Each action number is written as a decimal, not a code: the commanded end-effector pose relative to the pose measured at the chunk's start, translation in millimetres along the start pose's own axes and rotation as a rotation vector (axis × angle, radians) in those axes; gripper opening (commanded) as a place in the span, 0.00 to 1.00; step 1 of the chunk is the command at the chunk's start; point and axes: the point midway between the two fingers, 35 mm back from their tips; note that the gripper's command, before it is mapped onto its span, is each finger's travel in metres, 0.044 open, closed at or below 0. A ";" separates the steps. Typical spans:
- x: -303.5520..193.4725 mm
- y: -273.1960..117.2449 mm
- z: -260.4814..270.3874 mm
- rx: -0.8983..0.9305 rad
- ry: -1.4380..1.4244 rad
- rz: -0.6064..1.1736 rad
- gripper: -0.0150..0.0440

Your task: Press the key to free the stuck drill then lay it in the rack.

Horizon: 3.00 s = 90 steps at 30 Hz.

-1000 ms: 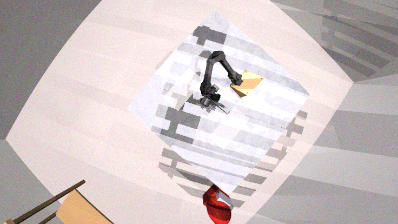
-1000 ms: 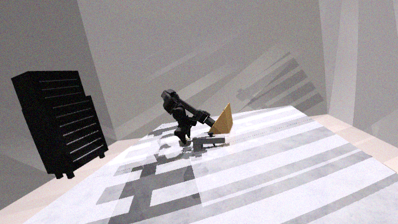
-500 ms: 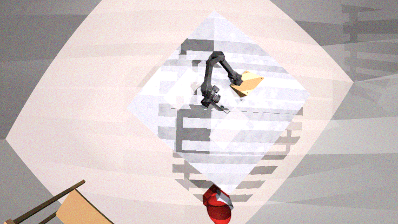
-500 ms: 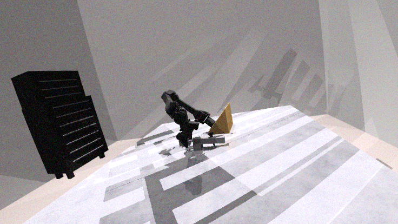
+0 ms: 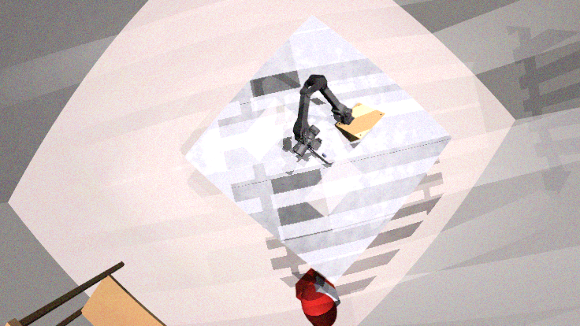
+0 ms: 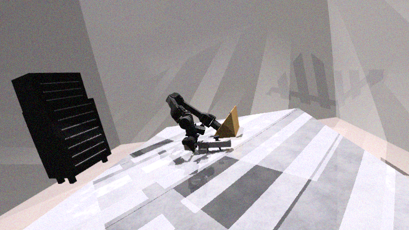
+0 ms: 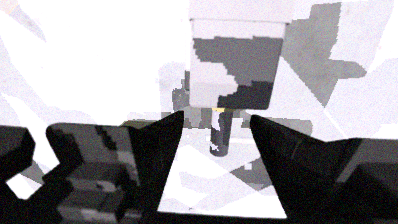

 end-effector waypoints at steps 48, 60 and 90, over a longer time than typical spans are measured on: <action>-44.6 -4.8 6.7 0.002 -0.006 0.005 0.25; -39.7 -2.9 6.8 0.006 -0.004 0.002 0.74; -25.7 4.1 4.1 0.002 -0.006 0.005 1.00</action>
Point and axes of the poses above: the point midway between the two fingers, 35 mm back from their tips, its own y axis out along the fingers, its own z axis across the jaws, x = y × z, and after that the axes turned 9 degrees about -y, right-handed
